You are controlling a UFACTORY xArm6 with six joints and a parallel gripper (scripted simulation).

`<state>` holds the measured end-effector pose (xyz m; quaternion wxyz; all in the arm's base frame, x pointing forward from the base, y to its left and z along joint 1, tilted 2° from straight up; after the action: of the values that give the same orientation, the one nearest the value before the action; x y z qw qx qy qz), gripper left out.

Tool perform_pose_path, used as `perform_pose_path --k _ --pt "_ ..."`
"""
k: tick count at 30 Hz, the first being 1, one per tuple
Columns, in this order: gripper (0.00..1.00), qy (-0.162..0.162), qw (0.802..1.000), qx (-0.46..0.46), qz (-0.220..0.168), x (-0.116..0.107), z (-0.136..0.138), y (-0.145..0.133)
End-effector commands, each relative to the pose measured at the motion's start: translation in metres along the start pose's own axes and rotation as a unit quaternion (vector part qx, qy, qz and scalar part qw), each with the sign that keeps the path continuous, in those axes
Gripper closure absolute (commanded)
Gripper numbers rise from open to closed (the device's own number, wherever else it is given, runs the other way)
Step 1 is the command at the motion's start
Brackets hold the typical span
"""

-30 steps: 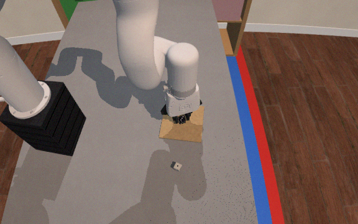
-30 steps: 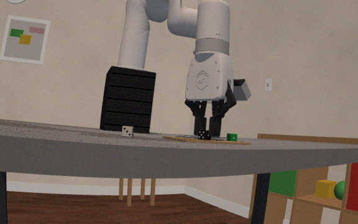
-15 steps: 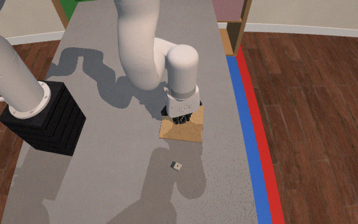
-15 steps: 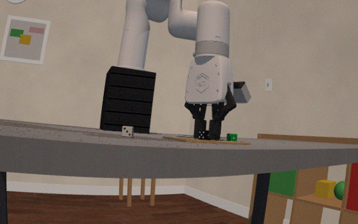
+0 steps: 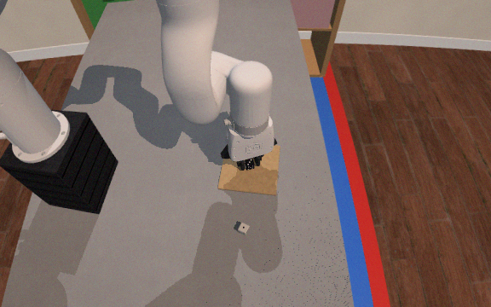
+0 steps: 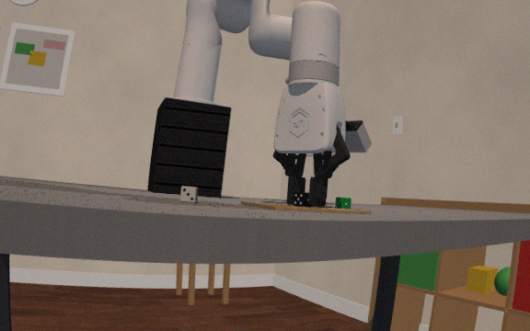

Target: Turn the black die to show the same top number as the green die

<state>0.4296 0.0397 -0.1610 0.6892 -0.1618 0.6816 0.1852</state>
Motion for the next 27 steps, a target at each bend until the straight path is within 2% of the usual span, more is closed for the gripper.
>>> perform_pose_path --k 1,14,15,27 --pt "0.64 -0.002 1.000 0.000 -0.001 -0.0010 0.0014 -0.0006" --pt "0.64 -0.002 1.000 0.000 -0.001 -0.0010 0.0014 -0.0006" --pt "0.85 -0.002 1.000 0.000 -0.001 -0.0010 0.0014 -0.0006" --pt "0.85 -0.002 1.000 0.000 -0.001 -0.0010 0.0014 -0.0006"
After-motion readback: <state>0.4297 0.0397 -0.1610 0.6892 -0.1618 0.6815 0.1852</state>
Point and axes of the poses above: the point where the finger pads meet when closed, its own x axis out along the fingers, its own z axis across the jaws, y = z × x, the point moved 1 cm from there along -x, back along the fingers, and after that the axes turned 13 degrees about -x, right-handed, at the moved point
